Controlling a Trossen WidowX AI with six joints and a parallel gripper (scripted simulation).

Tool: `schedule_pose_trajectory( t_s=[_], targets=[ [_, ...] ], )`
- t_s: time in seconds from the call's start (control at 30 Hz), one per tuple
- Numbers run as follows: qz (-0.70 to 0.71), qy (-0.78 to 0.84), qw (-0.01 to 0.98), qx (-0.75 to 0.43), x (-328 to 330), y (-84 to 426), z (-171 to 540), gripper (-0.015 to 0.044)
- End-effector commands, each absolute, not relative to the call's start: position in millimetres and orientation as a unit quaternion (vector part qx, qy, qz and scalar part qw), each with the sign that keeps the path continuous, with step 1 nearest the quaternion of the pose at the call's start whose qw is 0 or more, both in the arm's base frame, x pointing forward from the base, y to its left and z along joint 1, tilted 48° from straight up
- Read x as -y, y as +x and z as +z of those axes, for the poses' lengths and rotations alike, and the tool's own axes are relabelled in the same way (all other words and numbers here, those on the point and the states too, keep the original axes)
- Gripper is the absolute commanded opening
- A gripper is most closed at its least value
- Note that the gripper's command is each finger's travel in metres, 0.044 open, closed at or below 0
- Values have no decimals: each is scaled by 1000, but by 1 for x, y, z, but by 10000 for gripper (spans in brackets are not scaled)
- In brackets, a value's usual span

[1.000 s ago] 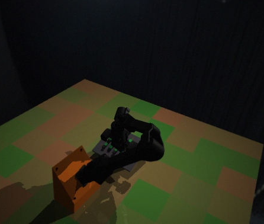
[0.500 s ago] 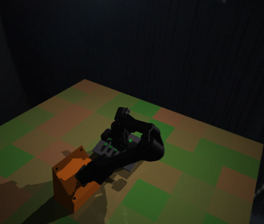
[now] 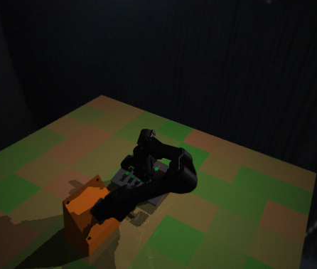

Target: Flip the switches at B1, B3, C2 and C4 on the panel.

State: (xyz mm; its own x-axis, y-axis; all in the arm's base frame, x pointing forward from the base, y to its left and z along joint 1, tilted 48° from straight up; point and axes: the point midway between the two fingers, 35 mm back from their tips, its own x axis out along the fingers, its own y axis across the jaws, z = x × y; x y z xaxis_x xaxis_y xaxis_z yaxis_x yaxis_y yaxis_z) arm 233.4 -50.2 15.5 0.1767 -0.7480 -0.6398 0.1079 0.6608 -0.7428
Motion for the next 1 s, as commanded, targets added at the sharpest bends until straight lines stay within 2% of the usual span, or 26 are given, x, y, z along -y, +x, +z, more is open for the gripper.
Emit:
schedule_pose_trajectory(
  t_s=[0.0, 0.13, 0.3, 0.5, 0.97],
  targets=[
    [-297, -281, 718, -564, 35, 232, 25, 0],
    [-295, -286, 722, -557, 4, 221, 54, 0],
    [-295, -286, 722, -557, 1, 222, 54, 0],
    [-294, -285, 723, -557, -36, 253, 32, 0],
    [-294, -285, 723, -557, -37, 254, 31, 0]
  ],
)
